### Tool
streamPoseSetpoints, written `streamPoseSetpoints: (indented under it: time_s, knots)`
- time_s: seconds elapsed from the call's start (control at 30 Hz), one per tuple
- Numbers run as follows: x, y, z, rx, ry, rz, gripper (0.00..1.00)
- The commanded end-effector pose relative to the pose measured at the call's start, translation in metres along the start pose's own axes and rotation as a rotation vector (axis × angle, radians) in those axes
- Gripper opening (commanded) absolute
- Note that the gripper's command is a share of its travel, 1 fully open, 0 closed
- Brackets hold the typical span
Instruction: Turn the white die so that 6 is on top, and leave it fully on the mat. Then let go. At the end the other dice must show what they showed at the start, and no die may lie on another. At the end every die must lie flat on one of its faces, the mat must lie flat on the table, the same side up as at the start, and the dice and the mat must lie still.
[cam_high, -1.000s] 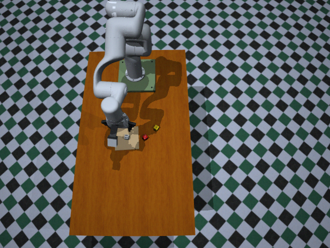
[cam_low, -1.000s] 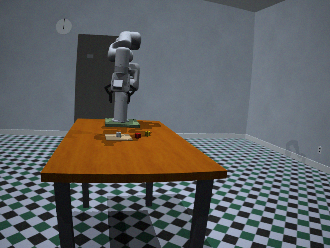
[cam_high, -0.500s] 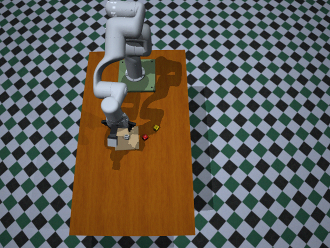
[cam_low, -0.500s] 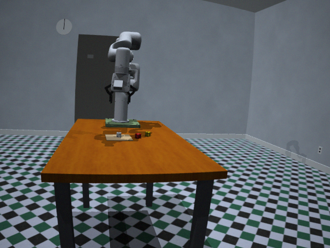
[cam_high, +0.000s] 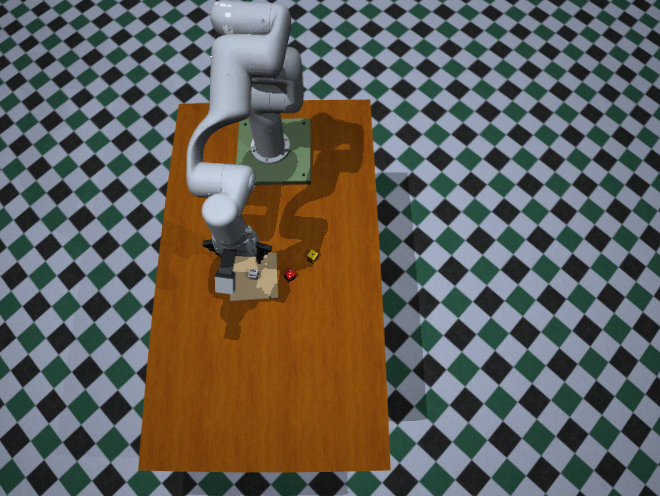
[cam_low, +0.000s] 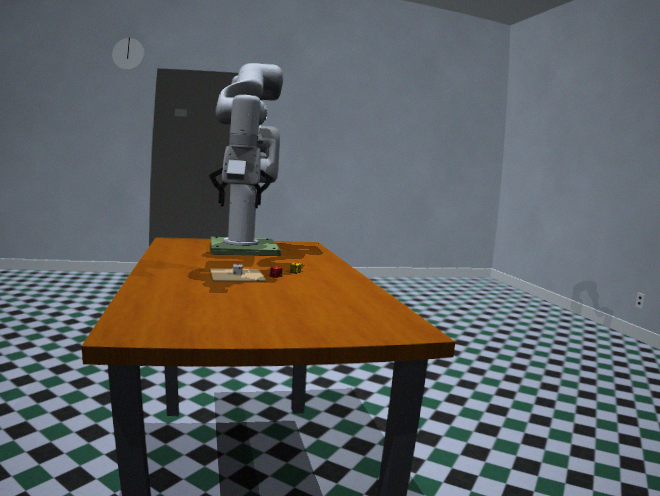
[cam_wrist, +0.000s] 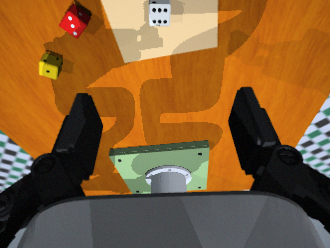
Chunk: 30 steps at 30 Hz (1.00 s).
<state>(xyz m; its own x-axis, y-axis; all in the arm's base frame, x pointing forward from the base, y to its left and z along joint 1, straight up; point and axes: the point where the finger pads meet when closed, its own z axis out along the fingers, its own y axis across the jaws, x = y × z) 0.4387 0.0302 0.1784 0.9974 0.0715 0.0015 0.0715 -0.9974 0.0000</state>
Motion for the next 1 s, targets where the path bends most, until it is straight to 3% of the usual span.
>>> streamPoseSetpoints:
  time_s: [0.0, 0.97]
  knots:
    - [0.0011, 0.0000, -0.0015, 0.000, 0.004, 0.000, 1.00]
    - [0.0011, 0.0000, -0.0015, 0.000, 0.004, 0.000, 1.00]
